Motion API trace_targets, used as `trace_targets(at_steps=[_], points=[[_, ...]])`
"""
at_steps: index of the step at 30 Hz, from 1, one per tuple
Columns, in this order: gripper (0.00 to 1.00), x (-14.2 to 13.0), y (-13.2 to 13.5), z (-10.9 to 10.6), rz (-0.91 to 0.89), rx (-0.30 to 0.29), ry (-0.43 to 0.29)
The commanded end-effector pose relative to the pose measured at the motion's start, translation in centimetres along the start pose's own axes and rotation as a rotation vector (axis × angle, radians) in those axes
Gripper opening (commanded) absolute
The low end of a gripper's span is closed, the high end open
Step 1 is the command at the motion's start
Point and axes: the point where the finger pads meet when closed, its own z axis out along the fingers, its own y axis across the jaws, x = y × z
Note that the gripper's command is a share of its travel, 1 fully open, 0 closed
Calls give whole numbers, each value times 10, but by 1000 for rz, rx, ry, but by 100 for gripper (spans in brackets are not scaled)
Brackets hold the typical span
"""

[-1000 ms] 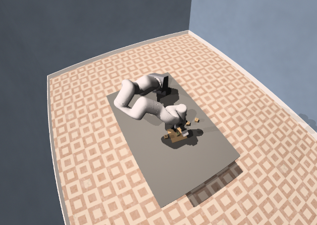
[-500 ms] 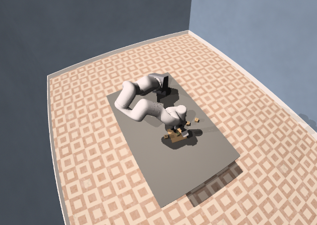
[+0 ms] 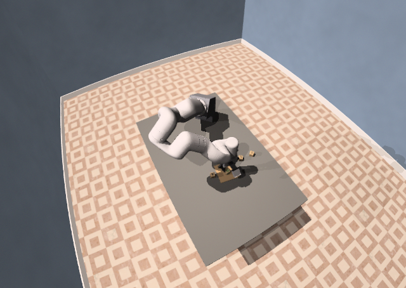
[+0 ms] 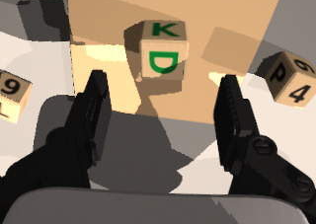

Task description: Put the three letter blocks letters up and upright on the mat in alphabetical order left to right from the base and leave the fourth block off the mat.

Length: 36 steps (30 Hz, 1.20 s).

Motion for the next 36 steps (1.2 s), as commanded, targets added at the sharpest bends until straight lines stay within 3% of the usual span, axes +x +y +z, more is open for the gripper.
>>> trace_targets(at_steps=[1,15,36], points=[[69,1,-1,2,0,2,4],[69,2,0,15,0,2,4],[69,2,0,16,0,2,4]])
